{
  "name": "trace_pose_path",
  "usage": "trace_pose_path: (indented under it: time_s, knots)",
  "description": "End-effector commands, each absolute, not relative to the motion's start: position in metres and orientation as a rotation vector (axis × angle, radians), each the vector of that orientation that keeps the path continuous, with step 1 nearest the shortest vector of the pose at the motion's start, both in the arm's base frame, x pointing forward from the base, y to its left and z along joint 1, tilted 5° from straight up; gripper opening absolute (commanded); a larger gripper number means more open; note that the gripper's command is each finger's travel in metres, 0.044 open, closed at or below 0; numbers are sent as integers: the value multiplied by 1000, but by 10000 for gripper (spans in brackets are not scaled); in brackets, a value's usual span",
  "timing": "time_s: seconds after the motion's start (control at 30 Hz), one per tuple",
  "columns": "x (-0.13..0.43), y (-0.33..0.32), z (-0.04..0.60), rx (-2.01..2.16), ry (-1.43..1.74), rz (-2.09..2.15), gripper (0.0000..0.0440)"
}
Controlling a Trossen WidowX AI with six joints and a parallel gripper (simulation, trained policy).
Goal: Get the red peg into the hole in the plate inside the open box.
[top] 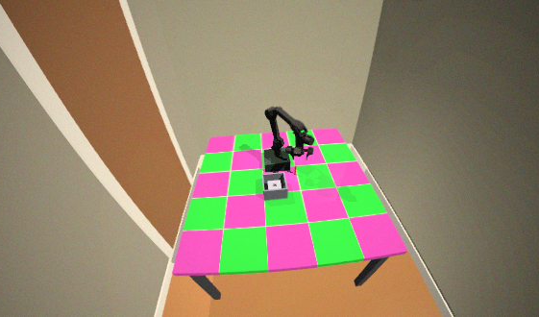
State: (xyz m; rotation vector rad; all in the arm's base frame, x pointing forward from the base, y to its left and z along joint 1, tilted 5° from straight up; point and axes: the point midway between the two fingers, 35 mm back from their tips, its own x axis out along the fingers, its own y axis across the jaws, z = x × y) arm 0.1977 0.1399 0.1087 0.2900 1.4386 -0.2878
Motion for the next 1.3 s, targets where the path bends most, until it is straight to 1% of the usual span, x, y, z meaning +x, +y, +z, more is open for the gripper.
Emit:
trace_pose_path:
  time_s: [0.0, 0.47, 1.0, 1.07, 1.1, 1.27]
  knots:
    - [190, 127, 95, 316, 1468, -412, 416]
    - [177, 105, 44, 453, 1479, -736, 392]
    - [174, 102, -14, 607, 1401, -830, 356]
    - [172, 101, -19, 617, 1398, -838, 337]
    - [171, 101, -21, 621, 1398, -844, 319]
    - [166, 100, -29, 644, 1415, -874, 202]
